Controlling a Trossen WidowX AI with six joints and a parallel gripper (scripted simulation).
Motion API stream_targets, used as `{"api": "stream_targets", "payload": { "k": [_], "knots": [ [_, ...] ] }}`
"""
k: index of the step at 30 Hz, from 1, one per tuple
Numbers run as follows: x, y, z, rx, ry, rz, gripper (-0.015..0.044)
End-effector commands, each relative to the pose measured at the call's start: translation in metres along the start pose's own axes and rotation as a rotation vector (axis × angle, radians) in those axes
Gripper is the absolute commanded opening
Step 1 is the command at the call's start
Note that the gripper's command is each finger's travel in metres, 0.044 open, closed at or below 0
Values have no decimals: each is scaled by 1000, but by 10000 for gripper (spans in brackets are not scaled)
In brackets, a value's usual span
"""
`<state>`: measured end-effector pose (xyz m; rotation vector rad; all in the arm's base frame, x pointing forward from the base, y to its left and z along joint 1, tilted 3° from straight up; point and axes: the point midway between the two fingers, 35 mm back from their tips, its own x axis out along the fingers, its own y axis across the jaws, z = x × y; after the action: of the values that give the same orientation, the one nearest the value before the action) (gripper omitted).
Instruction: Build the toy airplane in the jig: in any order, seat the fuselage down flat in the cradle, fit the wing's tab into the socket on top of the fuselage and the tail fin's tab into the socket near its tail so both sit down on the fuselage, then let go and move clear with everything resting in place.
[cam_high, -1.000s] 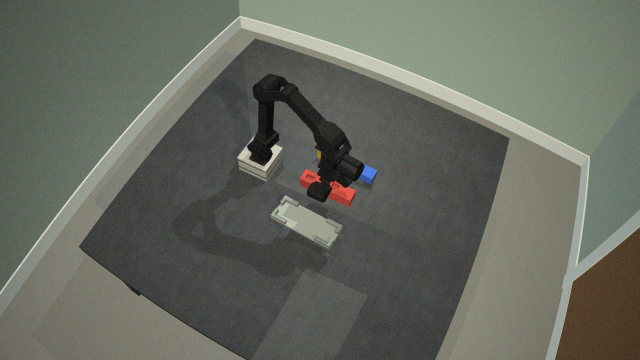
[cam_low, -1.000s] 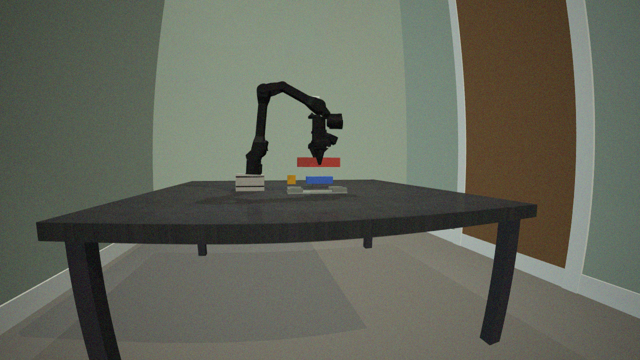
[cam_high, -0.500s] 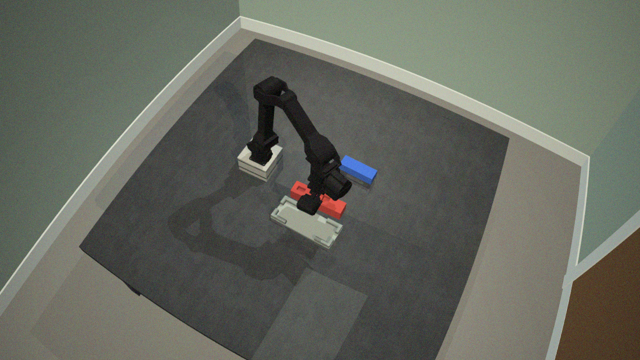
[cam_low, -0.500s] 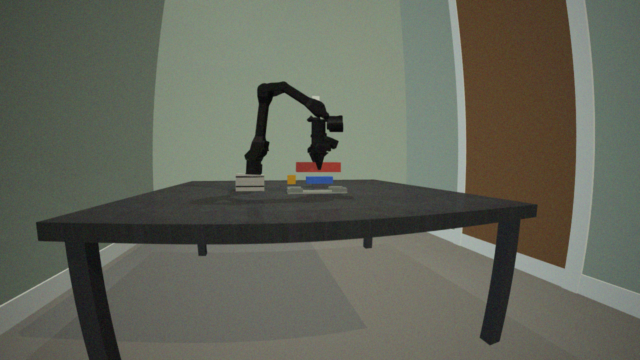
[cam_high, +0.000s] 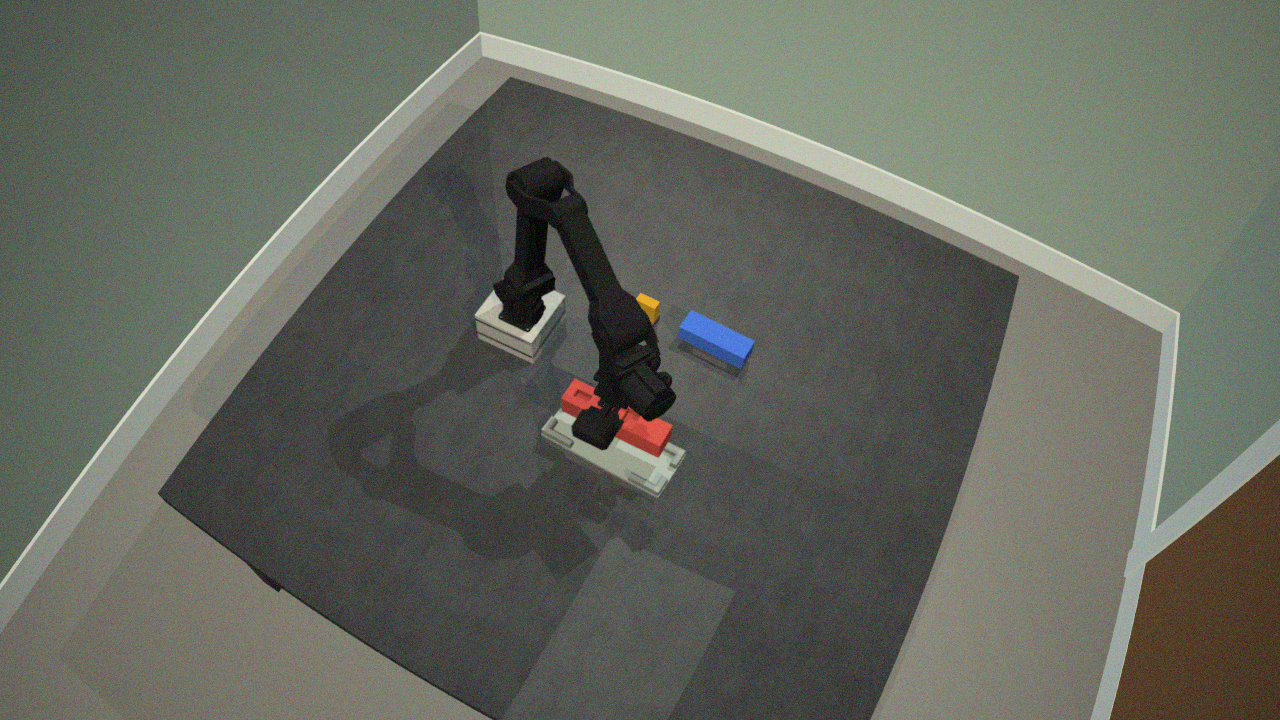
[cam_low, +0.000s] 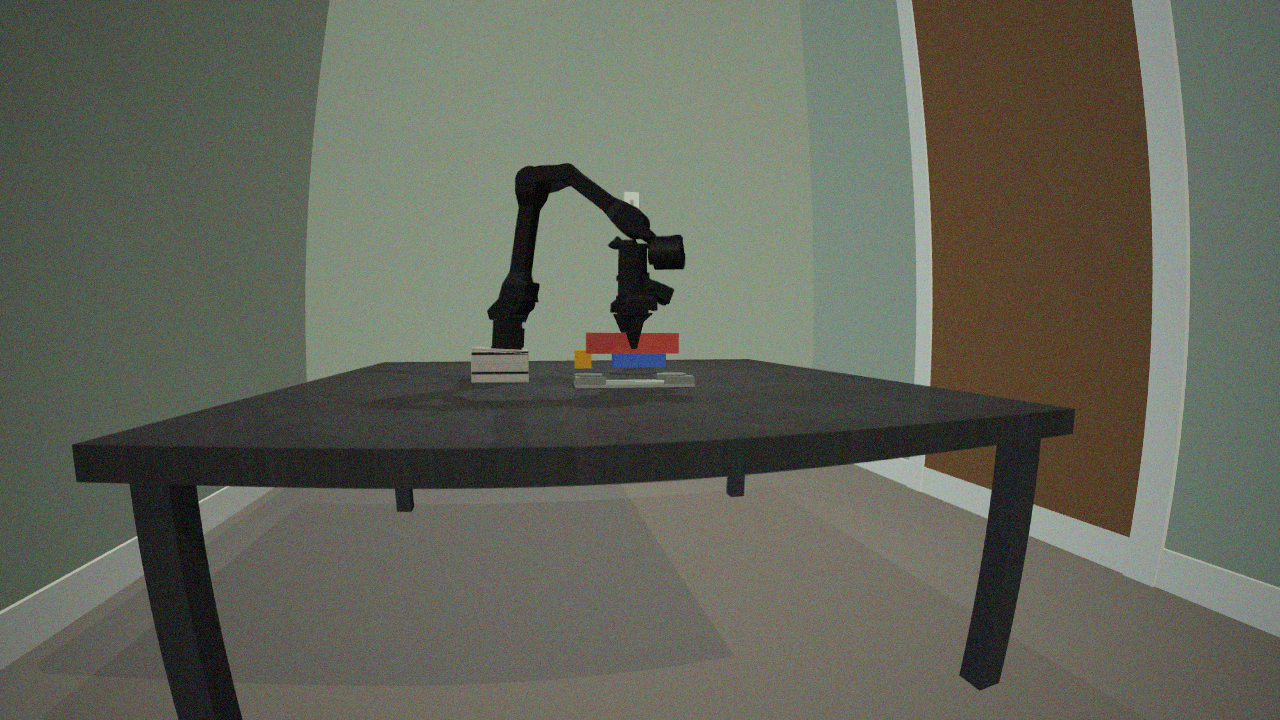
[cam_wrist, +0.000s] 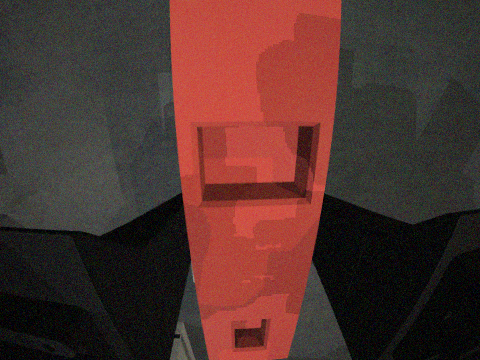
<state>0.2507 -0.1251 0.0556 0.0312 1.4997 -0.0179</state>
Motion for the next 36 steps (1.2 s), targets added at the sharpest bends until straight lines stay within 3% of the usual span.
{"api": "stream_targets", "payload": {
  "k": [1, 5, 22, 36],
  "knots": [
    [2, -2, -1, -6, -2, 3, 105],
    [2, -2, -1, -6, -2, 3, 195],
    [2, -2, -1, -6, -2, 3, 195],
    [24, -2, 0, -6, -2, 3, 195]
  ]
}}
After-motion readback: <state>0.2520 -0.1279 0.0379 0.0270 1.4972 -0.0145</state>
